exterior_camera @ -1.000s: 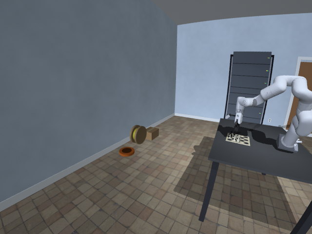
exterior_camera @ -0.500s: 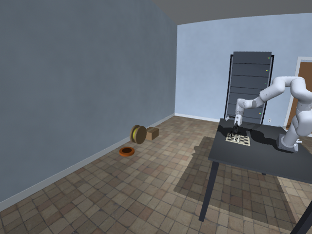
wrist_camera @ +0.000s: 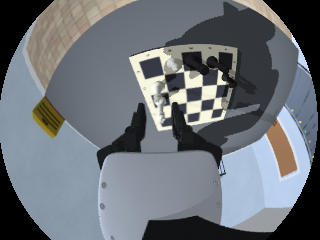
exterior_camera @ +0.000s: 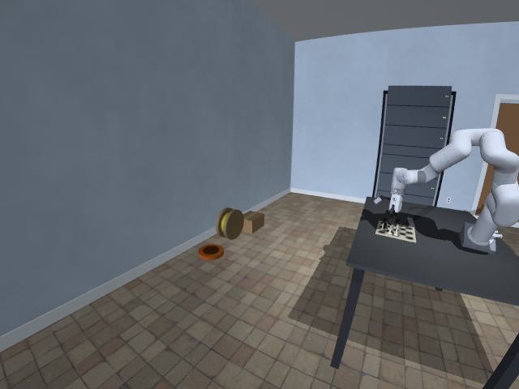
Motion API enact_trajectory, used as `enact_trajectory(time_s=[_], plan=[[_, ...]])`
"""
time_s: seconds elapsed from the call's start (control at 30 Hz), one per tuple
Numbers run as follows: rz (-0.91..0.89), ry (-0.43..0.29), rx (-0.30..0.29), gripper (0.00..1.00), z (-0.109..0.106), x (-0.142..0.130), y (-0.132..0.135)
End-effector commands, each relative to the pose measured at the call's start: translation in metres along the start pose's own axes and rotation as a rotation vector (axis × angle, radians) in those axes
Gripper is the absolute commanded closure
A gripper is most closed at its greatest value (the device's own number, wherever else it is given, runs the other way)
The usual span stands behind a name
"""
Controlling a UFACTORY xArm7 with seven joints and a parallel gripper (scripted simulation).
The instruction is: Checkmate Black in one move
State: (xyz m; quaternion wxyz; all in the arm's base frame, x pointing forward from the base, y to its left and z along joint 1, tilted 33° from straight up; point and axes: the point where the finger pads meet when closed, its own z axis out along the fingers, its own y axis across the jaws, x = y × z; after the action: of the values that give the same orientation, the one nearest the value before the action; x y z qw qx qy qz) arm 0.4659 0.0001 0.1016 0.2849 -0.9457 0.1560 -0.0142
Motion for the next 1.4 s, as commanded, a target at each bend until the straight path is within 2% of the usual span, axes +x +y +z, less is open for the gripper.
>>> enact_trajectory(time_s=[0.0, 1.37], plan=[[0.0, 0.005, 0.0, 0.58, 0.0032, 0.0015, 0.0001], [0.0, 0.005, 0.0, 0.58, 0.0088, 0.0015, 0.0001]])
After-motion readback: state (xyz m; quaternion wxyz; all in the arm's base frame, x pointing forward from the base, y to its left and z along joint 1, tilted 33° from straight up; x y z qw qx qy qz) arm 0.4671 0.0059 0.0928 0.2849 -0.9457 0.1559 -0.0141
